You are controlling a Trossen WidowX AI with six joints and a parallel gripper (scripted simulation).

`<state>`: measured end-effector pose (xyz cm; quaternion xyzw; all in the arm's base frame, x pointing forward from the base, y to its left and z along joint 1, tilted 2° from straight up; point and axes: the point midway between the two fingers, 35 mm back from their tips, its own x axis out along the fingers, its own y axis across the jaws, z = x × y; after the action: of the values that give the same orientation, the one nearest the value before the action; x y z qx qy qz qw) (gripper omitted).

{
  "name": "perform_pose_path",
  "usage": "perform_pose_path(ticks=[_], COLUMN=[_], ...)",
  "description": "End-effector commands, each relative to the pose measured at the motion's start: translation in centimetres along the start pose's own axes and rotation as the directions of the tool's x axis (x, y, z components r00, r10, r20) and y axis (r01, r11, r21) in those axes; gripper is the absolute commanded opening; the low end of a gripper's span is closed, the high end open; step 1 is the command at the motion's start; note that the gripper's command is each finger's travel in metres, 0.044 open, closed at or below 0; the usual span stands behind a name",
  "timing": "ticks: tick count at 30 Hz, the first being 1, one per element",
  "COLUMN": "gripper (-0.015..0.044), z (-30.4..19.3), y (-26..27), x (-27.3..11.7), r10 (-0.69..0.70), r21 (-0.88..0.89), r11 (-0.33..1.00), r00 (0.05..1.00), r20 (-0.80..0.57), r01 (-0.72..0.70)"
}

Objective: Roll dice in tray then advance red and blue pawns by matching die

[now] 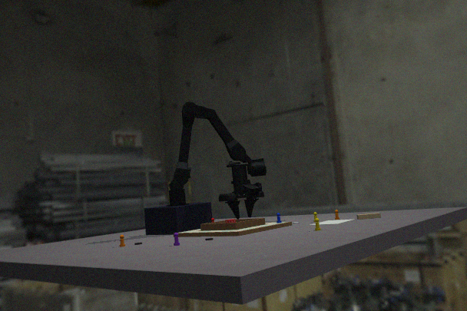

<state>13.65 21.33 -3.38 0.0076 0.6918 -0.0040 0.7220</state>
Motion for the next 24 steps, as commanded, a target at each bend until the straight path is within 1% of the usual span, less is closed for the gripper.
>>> perform_pose_path(ticks=[1,10,16,23,24], gripper=[0.0275,0.0275,0.0118,0.0071,0.0045], z=[-0.1,-0.1,-0.1,-0.1,-0.1], y=[-0.2,-0.3,-0.3,-0.3,-0.3], x=[0.8,2.0,2.0,2.0,2.0], r10=[-0.007,-0.008,-0.008,-0.008,-0.008], r21=[0.003,0.003,0.003,0.003,0.003], r11=[1.000,1.000,1.000,1.000,1.000], r00=[1.000,1.000,1.000,1.000,1.000], r20=[-0.003,-0.003,-0.003,-0.003,-0.003], r01=[0.007,0.008,0.008,0.008,0.008])
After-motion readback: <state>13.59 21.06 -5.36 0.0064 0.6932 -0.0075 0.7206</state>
